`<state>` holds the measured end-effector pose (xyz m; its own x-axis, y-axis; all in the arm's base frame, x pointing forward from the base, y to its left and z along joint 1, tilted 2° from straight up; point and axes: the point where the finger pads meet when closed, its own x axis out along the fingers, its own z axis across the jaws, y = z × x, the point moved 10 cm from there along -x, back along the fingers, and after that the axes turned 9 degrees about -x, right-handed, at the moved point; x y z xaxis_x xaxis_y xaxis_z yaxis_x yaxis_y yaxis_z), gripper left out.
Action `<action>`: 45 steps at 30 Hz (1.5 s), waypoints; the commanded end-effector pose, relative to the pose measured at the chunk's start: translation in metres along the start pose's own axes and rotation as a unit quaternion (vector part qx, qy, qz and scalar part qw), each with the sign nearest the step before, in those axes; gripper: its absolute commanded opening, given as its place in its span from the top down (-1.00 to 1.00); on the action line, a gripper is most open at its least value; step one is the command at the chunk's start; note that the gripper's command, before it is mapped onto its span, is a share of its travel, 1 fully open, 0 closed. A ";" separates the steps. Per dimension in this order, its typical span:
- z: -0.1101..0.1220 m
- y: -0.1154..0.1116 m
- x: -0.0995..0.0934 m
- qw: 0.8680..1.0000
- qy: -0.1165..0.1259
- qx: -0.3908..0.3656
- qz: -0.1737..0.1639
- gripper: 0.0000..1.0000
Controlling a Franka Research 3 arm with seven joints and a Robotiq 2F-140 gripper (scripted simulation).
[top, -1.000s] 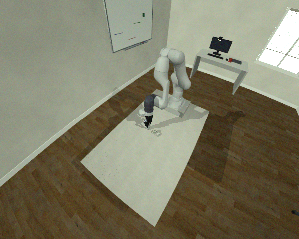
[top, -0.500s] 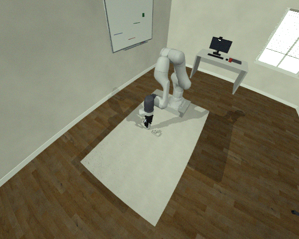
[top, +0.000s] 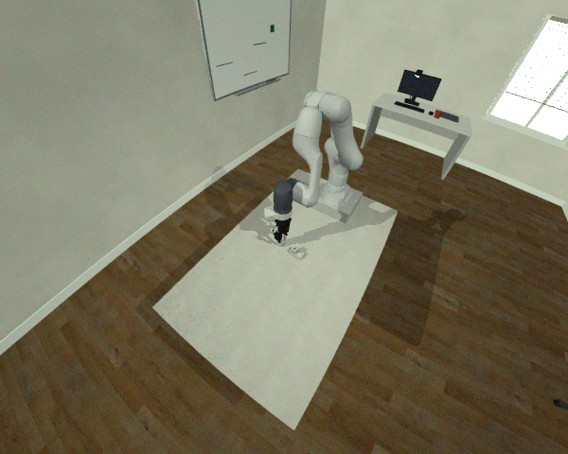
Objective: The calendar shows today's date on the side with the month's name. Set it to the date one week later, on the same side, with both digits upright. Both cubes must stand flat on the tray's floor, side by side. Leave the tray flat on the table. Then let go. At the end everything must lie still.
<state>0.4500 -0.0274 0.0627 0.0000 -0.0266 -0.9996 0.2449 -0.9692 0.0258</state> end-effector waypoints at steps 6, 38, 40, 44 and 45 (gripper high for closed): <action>-0.001 0.000 0.000 1.000 0.001 0.001 0.000 0.68; -0.001 0.000 0.000 1.000 0.001 0.001 0.000 0.44; -0.001 0.000 0.000 1.000 0.001 0.001 0.000 0.44; -0.001 0.000 -0.001 1.000 0.001 0.001 0.000 0.44; -0.001 0.000 -0.002 1.000 0.001 0.001 0.000 0.44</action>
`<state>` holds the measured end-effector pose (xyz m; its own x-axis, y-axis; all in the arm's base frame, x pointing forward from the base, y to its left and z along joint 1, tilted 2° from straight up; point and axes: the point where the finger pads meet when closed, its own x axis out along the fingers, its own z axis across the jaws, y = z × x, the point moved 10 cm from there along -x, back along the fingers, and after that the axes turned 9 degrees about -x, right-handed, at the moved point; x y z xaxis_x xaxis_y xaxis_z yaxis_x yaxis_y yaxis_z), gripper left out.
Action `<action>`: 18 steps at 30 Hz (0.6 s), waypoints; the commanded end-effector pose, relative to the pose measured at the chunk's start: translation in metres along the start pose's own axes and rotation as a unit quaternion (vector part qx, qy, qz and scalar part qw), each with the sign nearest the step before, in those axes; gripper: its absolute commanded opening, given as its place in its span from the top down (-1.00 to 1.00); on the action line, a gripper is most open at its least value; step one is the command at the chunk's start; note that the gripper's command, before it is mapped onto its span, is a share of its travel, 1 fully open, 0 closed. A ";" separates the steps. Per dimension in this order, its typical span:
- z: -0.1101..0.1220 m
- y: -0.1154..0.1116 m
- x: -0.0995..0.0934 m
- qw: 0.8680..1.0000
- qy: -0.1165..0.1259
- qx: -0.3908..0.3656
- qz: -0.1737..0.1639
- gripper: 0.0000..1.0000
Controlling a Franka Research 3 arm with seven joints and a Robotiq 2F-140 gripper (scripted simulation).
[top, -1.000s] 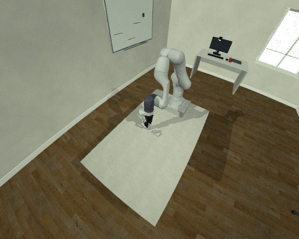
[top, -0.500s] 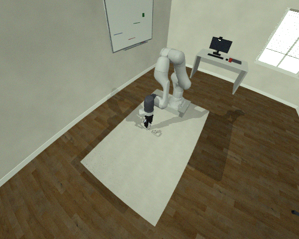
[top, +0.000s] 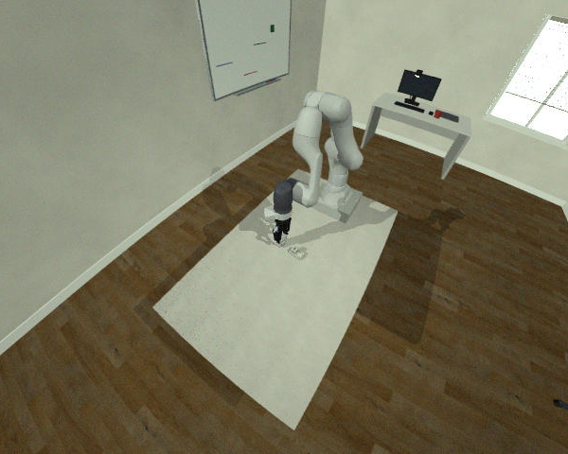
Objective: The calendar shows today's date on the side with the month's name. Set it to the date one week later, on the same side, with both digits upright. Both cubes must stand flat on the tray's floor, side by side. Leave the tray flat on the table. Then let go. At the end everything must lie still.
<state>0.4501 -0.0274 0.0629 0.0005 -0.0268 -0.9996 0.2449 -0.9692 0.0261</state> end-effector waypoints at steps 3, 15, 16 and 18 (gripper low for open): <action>0.000 0.000 -0.008 1.000 0.001 0.001 0.000 0.44; 0.000 0.000 -0.056 1.000 0.001 0.001 0.000 0.44; 0.000 0.000 -0.061 1.000 0.001 0.001 0.000 0.44; 0.000 0.000 -0.071 1.000 0.001 0.001 0.000 0.44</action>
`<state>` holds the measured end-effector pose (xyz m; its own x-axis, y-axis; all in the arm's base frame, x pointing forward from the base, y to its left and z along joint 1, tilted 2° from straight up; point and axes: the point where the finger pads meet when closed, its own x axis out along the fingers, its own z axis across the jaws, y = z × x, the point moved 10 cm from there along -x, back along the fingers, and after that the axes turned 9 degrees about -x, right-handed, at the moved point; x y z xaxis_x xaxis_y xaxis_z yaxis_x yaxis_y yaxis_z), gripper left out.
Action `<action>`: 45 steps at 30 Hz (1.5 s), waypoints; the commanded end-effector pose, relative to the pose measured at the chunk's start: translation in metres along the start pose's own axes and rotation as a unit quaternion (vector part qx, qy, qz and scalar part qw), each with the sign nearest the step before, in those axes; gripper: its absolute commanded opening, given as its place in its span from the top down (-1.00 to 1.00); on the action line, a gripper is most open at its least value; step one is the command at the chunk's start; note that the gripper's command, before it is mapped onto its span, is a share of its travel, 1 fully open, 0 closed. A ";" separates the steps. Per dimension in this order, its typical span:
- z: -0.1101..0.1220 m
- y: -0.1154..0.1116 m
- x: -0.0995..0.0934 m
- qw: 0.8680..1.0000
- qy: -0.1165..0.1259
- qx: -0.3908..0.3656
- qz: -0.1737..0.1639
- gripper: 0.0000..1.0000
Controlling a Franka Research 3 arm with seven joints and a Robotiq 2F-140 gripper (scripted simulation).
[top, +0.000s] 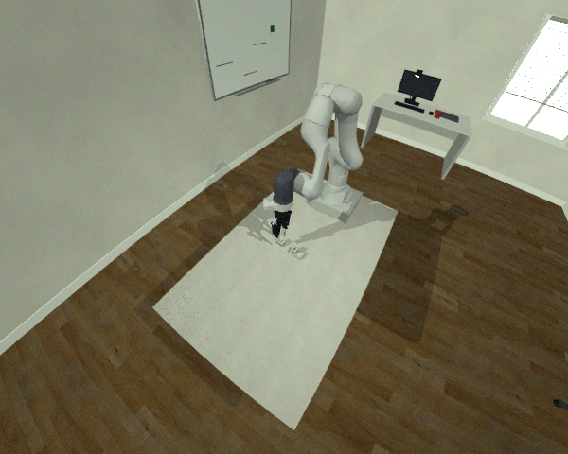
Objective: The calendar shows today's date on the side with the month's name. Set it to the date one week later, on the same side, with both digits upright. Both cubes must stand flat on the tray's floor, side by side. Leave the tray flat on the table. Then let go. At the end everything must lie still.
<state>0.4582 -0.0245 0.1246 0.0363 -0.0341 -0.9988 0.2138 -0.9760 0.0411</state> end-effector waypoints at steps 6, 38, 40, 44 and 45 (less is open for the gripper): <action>0.007 0.000 -0.023 1.000 -0.016 -0.014 -0.007 0.44; 0.000 -0.036 -0.029 1.000 -0.015 -0.015 -0.007 -1.00; -0.003 -0.071 -0.029 1.000 -0.015 -0.018 -0.007 -1.00; -0.004 -0.090 -0.030 1.000 -0.016 -0.019 -0.007 0.44; -0.004 -0.090 -0.030 1.000 -0.016 -0.019 -0.007 0.44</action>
